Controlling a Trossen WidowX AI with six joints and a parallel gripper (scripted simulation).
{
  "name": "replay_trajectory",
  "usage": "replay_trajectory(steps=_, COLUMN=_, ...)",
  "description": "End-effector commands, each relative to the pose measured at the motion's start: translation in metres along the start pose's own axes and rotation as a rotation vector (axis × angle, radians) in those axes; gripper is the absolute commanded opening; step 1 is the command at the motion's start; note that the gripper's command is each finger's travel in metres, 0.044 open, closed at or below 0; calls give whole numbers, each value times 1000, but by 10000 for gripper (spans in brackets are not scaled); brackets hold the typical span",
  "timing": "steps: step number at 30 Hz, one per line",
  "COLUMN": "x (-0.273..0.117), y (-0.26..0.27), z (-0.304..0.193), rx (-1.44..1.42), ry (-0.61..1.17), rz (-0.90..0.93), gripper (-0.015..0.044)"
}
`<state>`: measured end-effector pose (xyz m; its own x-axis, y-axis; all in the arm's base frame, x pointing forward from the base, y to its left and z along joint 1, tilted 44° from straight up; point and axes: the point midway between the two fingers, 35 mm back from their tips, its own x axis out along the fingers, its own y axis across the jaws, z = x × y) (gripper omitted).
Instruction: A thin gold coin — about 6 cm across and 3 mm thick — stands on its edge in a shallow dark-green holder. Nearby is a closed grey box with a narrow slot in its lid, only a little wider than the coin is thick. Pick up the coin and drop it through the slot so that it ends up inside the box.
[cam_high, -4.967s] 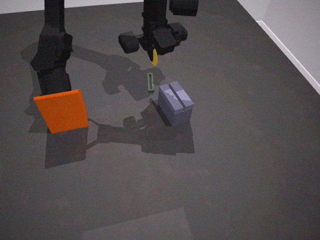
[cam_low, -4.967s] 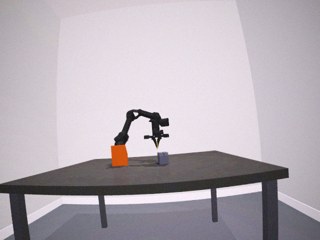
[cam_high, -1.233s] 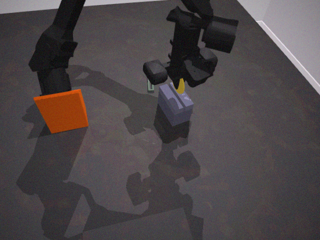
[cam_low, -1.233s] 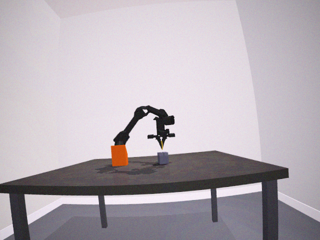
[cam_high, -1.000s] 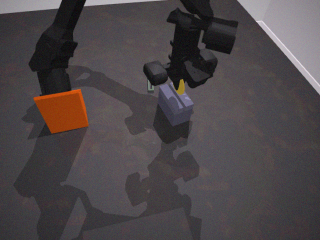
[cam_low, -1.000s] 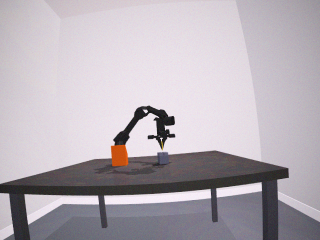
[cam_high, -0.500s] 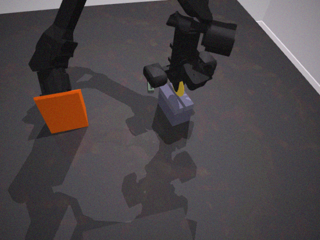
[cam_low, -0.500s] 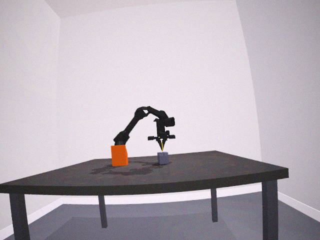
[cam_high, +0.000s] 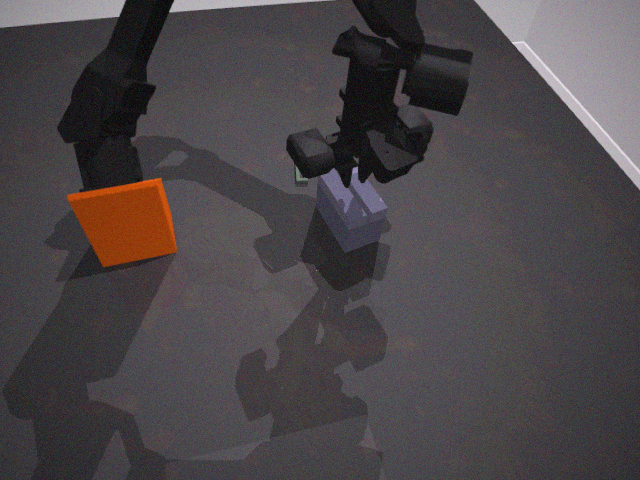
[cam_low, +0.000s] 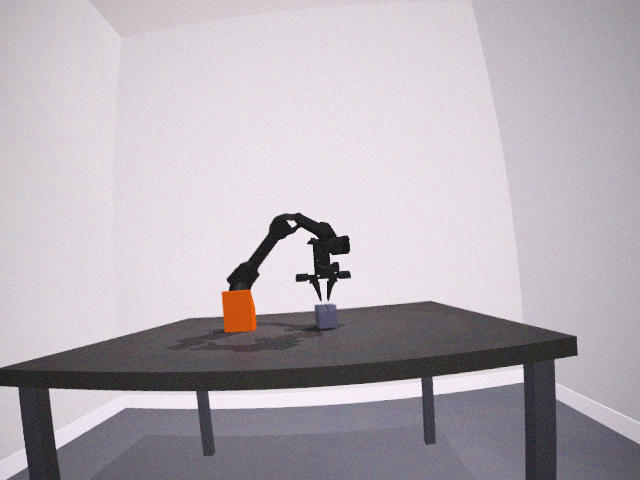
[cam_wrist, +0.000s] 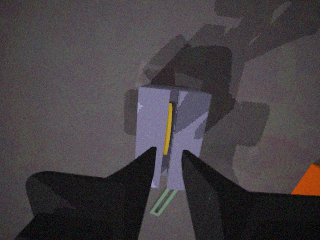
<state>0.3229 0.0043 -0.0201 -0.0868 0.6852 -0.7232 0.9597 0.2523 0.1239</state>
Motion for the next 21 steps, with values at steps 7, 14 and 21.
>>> replay_trajectory(steps=7, x=0, y=0, z=0, rx=-1, ry=0, rz=0, gripper=161)
replay_trajectory(steps=14, x=-18, y=0, z=0, rx=0, ry=-1, rz=-1, gripper=318)
replay_trajectory(steps=21, x=-59, y=-3, z=-2, rx=2, ry=5, rz=-5, gripper=440)
